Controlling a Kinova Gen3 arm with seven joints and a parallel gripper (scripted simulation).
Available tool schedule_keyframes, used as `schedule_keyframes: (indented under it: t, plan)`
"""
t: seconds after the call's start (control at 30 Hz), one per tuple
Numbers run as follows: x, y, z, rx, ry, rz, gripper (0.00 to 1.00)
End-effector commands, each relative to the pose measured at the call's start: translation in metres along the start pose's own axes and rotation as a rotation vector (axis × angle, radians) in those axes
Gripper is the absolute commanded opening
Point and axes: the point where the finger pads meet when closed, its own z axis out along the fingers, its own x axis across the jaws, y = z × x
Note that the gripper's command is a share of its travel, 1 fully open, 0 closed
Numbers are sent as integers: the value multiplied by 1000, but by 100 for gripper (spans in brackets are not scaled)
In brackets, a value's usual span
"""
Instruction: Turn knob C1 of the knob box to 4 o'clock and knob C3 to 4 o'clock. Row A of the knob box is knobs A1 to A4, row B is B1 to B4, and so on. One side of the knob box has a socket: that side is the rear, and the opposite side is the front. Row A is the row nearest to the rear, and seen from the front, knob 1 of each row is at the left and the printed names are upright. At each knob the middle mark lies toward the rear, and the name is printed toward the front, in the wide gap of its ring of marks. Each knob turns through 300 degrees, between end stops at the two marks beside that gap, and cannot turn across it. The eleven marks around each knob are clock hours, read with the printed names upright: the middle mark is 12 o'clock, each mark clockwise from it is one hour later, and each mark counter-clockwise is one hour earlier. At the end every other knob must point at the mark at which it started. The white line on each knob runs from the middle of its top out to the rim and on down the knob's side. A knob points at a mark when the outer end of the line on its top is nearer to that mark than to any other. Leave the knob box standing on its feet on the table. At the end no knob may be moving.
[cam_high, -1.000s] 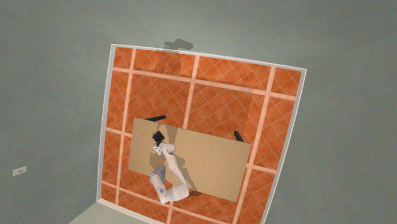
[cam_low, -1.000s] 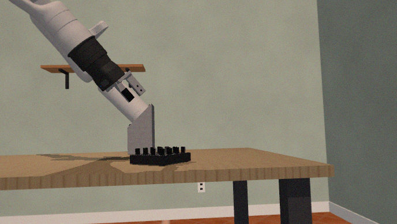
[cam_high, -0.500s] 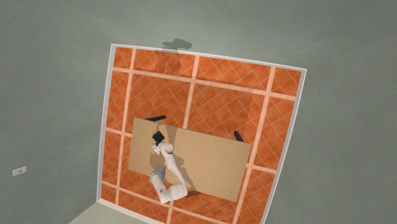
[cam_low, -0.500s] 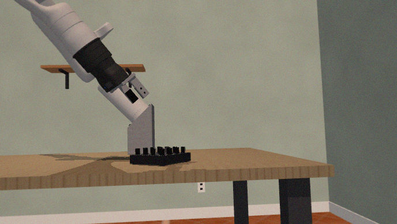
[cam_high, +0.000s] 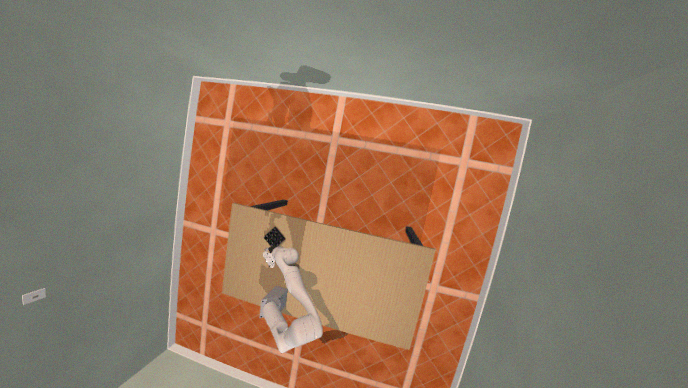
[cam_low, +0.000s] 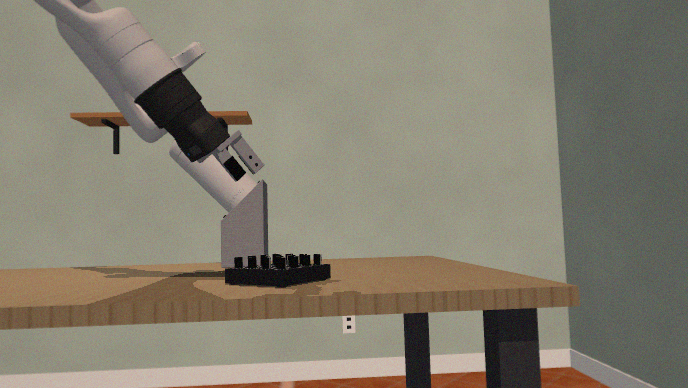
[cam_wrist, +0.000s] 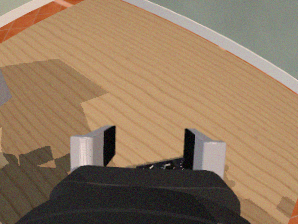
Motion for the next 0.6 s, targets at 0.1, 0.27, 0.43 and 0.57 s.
schedule_keyframes:
  t: [0.1,0.27,0.43,0.57]
  plan:
    - [1,-5,8,-7,-12,39,100]
    - [1,-5,8,-7,-12,39,100]
    - [1,-7,13,-16,-22,72,100]
    - [2,-8,18,-24,-31,102,100]
